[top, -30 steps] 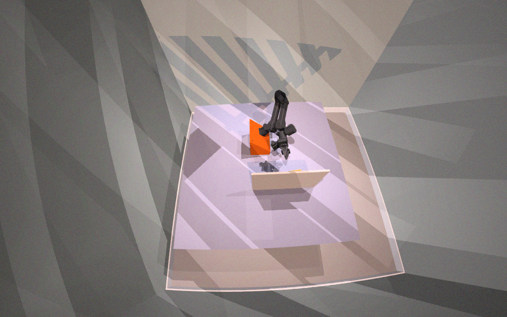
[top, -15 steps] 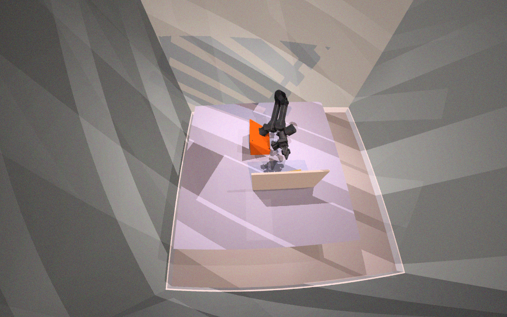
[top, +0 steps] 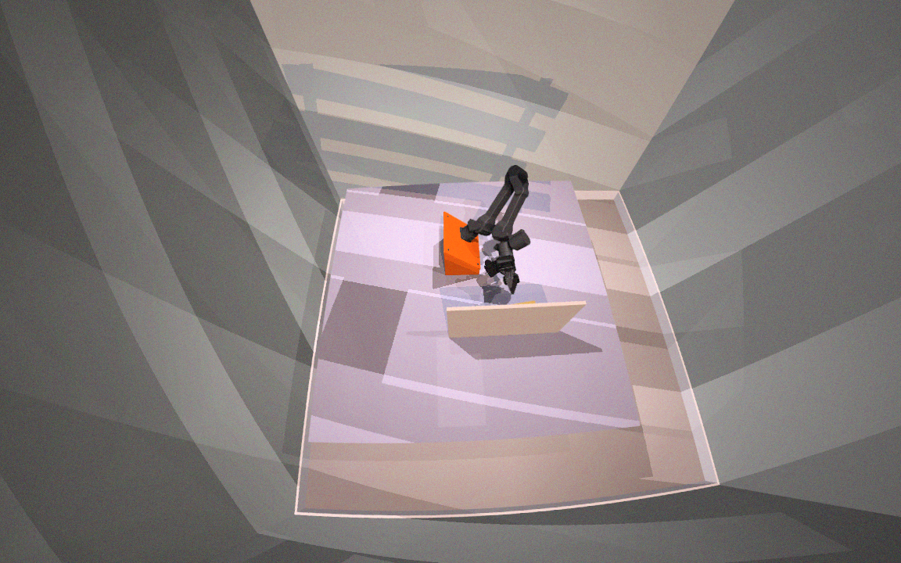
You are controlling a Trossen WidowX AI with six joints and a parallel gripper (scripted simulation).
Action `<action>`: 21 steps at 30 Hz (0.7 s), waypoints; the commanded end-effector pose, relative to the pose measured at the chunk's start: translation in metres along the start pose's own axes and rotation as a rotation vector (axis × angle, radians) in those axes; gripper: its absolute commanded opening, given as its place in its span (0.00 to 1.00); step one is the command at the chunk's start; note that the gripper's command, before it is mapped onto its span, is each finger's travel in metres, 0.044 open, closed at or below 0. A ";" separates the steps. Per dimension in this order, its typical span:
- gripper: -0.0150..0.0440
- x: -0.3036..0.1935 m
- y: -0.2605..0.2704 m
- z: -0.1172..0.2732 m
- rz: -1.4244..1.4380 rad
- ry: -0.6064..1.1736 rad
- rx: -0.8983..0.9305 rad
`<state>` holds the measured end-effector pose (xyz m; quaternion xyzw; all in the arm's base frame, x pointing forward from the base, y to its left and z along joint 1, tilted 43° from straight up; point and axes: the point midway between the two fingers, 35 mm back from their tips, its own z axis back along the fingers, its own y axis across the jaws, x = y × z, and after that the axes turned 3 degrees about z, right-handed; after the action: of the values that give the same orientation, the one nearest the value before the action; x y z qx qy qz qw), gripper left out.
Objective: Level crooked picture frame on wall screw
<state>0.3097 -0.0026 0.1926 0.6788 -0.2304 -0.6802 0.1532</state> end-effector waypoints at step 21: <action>0.69 0.006 -0.002 -0.036 -0.001 0.003 0.000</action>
<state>0.3429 -0.0079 0.1859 0.6785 -0.2312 -0.6802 0.1531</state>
